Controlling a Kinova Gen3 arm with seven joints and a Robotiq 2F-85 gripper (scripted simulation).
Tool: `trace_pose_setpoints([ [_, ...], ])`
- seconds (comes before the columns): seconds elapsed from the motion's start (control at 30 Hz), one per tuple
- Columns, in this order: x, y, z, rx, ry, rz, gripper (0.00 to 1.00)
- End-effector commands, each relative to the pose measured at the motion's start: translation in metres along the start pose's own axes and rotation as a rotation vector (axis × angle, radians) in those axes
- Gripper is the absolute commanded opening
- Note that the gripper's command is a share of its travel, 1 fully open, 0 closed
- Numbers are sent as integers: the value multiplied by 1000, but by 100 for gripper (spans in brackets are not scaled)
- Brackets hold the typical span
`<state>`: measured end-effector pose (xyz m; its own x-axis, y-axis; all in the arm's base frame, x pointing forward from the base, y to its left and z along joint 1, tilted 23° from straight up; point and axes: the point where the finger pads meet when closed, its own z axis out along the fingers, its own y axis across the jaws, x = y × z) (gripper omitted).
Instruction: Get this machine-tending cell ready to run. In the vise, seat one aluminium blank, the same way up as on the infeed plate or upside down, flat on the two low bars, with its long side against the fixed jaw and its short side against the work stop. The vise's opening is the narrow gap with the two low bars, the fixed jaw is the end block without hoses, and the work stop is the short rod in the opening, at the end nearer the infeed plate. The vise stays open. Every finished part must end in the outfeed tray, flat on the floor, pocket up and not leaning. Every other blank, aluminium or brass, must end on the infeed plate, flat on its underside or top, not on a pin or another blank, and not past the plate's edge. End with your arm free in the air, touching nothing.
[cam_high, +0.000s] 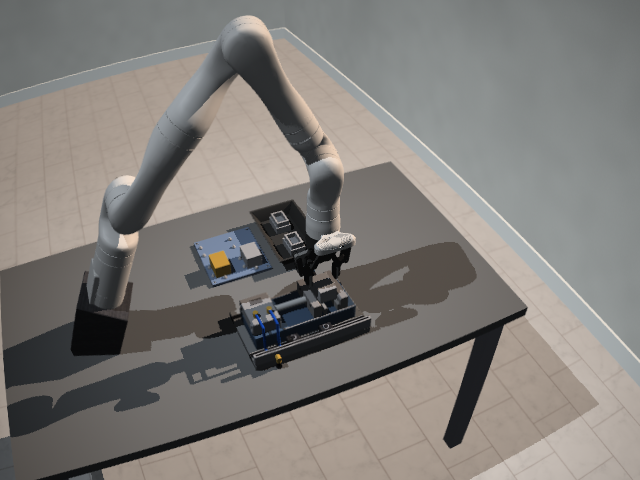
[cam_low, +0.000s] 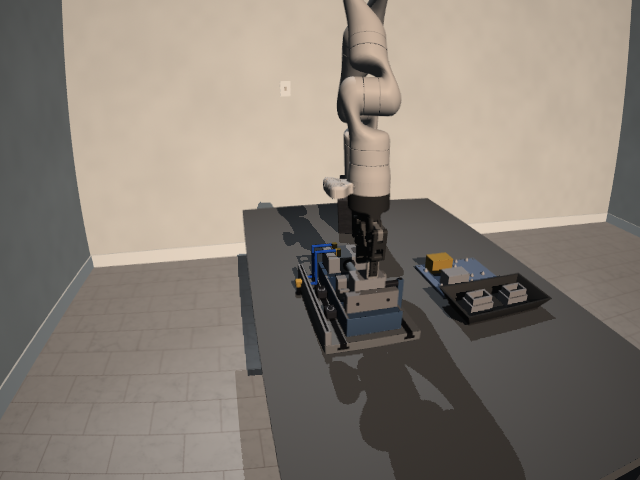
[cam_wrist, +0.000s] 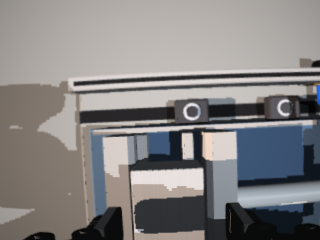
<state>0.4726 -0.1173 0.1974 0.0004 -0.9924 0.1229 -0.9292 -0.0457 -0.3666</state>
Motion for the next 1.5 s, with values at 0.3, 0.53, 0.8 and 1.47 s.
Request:
trace_pose_setpoints([
  [0.3,-1,-3,-39,11,0,-1,67],
  [0.53,-1,-3,-52,11,0,-1,67],
  [0.8,-1,-3,-63,11,0,-1,67],
  [1.47,-1,-3,-64,11,0,-1,0],
])
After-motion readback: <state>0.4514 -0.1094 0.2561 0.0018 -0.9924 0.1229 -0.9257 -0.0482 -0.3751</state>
